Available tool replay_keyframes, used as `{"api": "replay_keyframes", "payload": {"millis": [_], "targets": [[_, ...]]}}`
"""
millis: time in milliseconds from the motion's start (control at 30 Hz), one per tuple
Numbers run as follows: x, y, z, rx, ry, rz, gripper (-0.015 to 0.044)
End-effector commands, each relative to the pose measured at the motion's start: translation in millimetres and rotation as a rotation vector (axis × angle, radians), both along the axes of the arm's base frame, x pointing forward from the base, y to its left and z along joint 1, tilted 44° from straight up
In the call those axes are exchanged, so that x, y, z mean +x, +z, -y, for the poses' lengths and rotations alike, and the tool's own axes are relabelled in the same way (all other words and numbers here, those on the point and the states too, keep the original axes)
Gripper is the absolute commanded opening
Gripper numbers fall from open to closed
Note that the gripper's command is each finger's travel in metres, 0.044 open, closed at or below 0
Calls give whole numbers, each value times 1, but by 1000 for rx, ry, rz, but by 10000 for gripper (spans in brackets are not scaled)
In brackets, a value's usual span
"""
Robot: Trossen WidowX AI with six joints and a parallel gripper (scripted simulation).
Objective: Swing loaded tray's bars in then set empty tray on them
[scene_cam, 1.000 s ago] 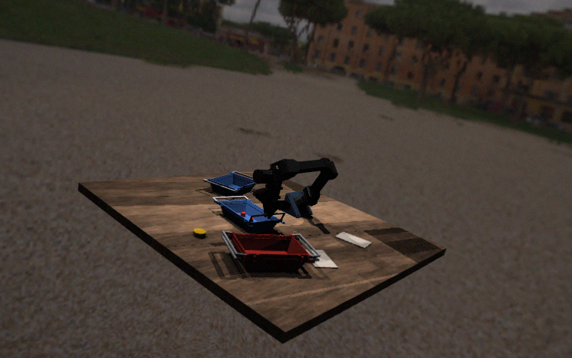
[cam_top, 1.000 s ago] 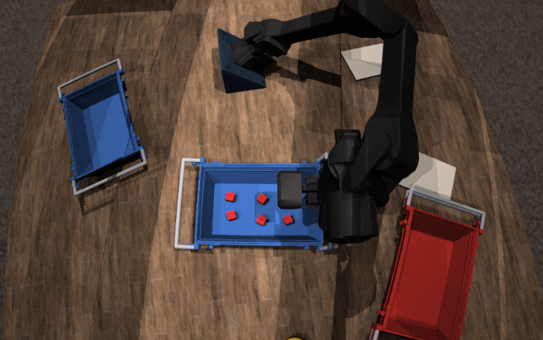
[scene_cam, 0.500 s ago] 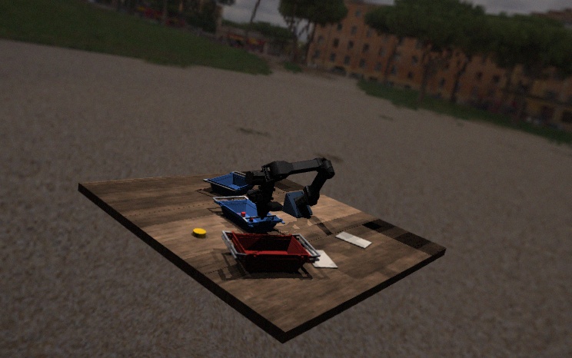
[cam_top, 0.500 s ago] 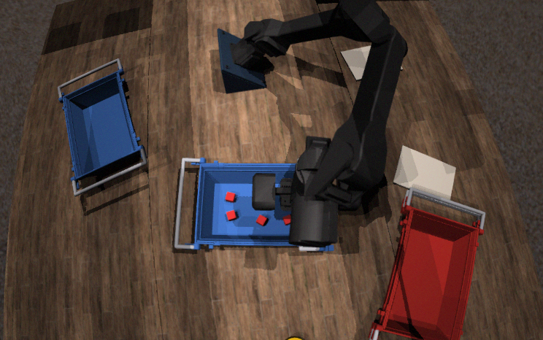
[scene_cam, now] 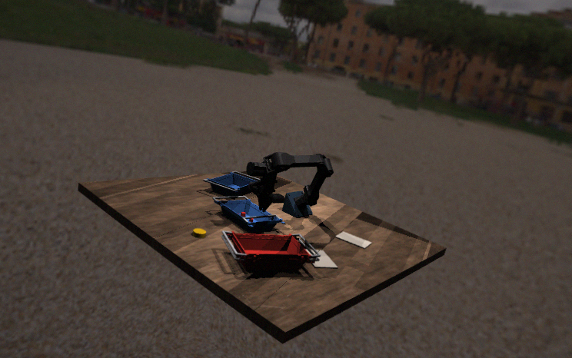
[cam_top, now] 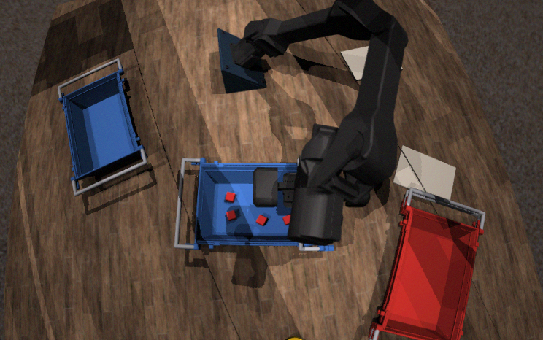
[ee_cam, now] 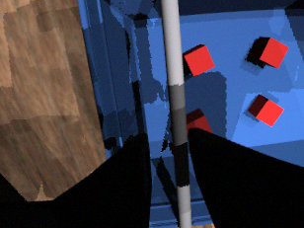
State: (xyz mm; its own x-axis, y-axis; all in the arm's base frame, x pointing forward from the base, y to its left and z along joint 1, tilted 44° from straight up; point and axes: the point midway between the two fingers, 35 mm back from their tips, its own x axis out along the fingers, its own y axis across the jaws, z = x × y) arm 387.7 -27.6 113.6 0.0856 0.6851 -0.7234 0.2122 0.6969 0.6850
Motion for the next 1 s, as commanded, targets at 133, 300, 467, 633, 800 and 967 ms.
{"api": "replay_keyframes", "payload": {"millis": [133, 300, 467, 633, 800, 967], "targets": [[-1, -2, -2, 2, 2, -8, 84], [-1, -2, -2, 2, 2, -8, 84], [-1, -2, -2, 2, 2, -8, 84], [-1, -2, -2, 2, 2, -8, 84], [-2, 10, 10, 10, -37, -41, 84], [5, -25, 39, -3, -14, -28, 84]]}}
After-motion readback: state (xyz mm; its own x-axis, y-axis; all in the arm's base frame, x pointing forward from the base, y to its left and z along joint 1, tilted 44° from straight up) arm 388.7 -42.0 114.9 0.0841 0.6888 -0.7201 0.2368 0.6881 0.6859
